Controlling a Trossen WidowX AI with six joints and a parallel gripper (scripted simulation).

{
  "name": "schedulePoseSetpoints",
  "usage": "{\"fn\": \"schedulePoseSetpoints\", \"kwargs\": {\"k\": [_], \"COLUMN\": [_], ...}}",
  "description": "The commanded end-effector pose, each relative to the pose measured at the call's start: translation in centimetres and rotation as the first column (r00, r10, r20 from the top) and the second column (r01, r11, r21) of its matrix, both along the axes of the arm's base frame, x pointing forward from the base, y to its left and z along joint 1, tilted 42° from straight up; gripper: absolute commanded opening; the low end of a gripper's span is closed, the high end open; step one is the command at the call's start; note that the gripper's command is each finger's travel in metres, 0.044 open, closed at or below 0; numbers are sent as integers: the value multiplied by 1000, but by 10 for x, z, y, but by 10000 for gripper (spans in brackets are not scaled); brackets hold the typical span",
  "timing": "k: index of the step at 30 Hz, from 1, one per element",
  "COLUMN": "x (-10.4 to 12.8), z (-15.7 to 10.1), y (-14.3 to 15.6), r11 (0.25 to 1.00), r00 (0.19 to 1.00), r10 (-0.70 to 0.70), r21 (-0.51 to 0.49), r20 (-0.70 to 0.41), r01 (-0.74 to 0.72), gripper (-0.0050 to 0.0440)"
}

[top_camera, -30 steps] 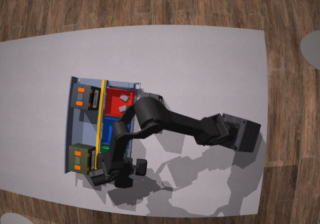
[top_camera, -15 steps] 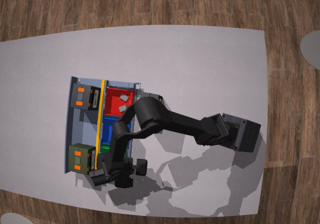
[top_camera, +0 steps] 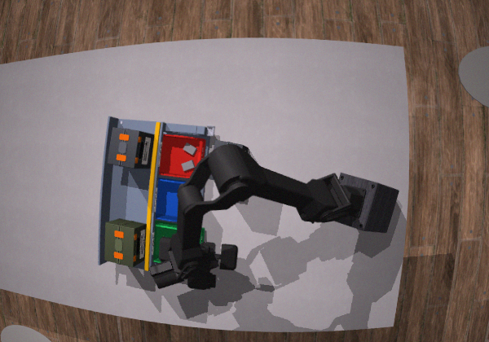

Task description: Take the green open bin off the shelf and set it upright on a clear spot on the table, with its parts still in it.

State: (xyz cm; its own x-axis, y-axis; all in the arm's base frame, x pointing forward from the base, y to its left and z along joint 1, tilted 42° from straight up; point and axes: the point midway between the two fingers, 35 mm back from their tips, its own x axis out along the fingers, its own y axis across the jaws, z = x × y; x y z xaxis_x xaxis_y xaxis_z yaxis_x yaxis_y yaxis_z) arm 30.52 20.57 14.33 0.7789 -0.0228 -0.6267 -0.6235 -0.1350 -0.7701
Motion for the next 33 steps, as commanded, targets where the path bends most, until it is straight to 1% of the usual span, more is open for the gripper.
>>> {"fn": "schedulePoseSetpoints", "kwargs": {"k": [1, 6, 18, 23, 33], "x": [-1, -22, -22, -44, -44], "z": [10, -12, -12, -33, -33], "y": [0, -3, -3, -6, -6], "r11": [1000, 1000, 1000, 1000, 1000], "r00": [1000, 1000, 1000, 1000, 1000], "r10": [-3, -3, -3, -3, -3], "r21": [26, 25, 25, 25, 25], "r20": [25, 23, 23, 21, 21], "r01": [2, 2, 2, 2, 2], "gripper": [0, 0, 0, 0, 0]}}
